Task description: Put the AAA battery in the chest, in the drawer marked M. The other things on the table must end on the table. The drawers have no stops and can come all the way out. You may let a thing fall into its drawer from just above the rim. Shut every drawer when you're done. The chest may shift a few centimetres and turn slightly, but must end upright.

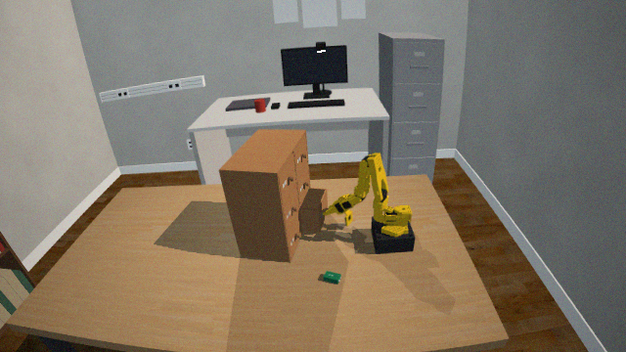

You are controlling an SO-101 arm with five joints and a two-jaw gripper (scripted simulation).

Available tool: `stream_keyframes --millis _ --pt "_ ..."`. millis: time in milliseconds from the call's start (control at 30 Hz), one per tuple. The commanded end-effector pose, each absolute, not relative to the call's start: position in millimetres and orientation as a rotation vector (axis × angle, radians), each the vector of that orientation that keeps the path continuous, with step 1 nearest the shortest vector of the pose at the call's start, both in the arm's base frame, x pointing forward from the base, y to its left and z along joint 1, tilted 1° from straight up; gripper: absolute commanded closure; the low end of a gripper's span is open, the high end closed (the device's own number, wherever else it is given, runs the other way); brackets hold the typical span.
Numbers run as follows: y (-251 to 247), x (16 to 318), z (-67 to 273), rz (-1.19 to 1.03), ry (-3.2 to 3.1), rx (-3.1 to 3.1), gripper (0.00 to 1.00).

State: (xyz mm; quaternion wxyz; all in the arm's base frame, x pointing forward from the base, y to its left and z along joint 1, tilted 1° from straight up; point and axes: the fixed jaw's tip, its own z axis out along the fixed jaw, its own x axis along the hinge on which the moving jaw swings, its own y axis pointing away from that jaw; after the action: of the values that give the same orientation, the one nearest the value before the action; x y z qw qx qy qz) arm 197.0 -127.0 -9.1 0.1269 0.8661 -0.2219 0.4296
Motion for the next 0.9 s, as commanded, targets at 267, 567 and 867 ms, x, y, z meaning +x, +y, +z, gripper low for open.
stream_keyframes --millis 267,567,867 --pt "-126.0 198.8 -9.6 1.259 -0.645 2.523 0.79" --pt "-126.0 198.8 -9.6 1.259 -0.645 2.523 0.84" --pt "-126.0 198.8 -9.6 1.259 -0.645 2.523 0.89"
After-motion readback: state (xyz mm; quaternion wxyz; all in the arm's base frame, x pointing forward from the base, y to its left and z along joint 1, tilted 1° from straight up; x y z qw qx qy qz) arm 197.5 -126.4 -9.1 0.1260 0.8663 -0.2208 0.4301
